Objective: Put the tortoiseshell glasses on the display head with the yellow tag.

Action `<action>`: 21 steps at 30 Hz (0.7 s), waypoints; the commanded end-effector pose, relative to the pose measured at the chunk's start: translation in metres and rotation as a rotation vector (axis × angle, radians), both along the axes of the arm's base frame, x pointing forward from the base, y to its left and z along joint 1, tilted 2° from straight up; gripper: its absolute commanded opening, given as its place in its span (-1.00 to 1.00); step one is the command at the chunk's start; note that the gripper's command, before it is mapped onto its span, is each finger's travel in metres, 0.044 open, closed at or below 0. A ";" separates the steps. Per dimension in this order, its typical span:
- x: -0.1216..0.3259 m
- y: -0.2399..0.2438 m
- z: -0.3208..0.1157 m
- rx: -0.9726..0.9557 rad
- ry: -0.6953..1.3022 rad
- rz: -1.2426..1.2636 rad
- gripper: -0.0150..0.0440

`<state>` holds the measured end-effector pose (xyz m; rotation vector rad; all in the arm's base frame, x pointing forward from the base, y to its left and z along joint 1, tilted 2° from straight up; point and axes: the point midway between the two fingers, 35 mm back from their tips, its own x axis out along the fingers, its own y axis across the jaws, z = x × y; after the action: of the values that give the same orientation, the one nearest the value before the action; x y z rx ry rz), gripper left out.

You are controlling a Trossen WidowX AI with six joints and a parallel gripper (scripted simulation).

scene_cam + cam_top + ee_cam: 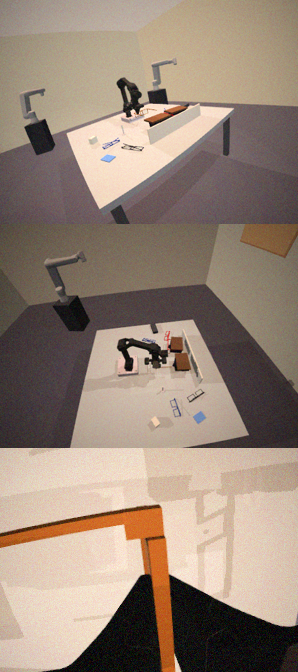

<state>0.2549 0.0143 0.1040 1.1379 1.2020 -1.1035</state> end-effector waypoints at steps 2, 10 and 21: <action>-0.001 -0.001 -0.006 -0.005 0.005 -0.004 -0.49; -0.001 -0.001 -0.013 -0.005 0.005 -0.004 -0.49; 0.000 -0.002 -0.023 -0.005 0.005 -0.004 -0.49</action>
<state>0.2558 0.0132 0.0857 1.1390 1.1989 -1.1065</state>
